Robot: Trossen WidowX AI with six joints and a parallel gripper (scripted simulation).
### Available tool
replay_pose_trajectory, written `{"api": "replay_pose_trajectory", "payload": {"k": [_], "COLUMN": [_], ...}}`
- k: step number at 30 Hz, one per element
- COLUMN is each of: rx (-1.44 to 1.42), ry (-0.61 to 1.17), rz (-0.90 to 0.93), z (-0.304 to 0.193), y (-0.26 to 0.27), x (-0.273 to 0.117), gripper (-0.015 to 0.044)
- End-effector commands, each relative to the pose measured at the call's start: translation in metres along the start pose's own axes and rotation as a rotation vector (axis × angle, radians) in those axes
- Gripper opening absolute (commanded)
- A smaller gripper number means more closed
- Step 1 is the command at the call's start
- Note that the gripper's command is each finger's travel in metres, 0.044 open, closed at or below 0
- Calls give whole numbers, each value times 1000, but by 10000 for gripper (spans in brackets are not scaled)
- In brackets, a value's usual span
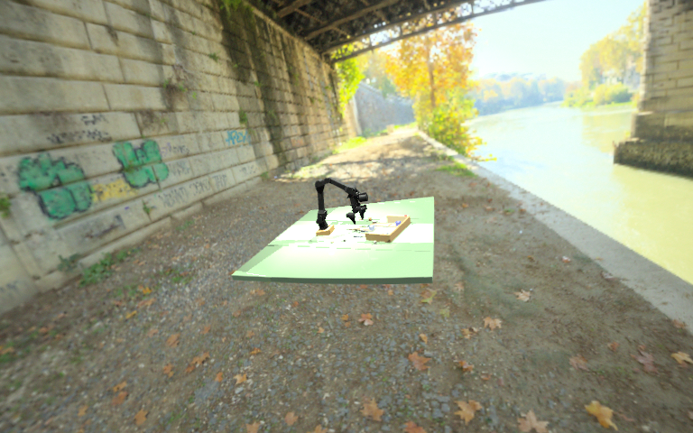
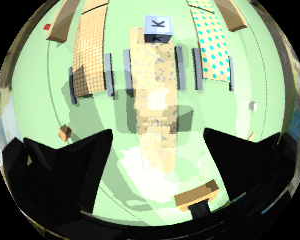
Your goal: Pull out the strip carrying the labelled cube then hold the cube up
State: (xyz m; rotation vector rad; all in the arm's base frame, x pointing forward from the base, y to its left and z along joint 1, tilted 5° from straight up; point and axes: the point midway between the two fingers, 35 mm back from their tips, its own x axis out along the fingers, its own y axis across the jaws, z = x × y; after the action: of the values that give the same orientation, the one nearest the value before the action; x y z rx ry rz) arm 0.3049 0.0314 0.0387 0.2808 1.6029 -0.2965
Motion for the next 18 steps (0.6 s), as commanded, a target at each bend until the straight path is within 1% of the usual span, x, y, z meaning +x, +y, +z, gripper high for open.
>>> {"api": "replay_pose_trajectory", "payload": {"k": [1, 18], "rx": [-5, -5], "ry": [2, -4], "rz": [-7, -7], "z": [15, 82], "y": [1, 3], "x": [-1, -10], "gripper": [440, 440]}}
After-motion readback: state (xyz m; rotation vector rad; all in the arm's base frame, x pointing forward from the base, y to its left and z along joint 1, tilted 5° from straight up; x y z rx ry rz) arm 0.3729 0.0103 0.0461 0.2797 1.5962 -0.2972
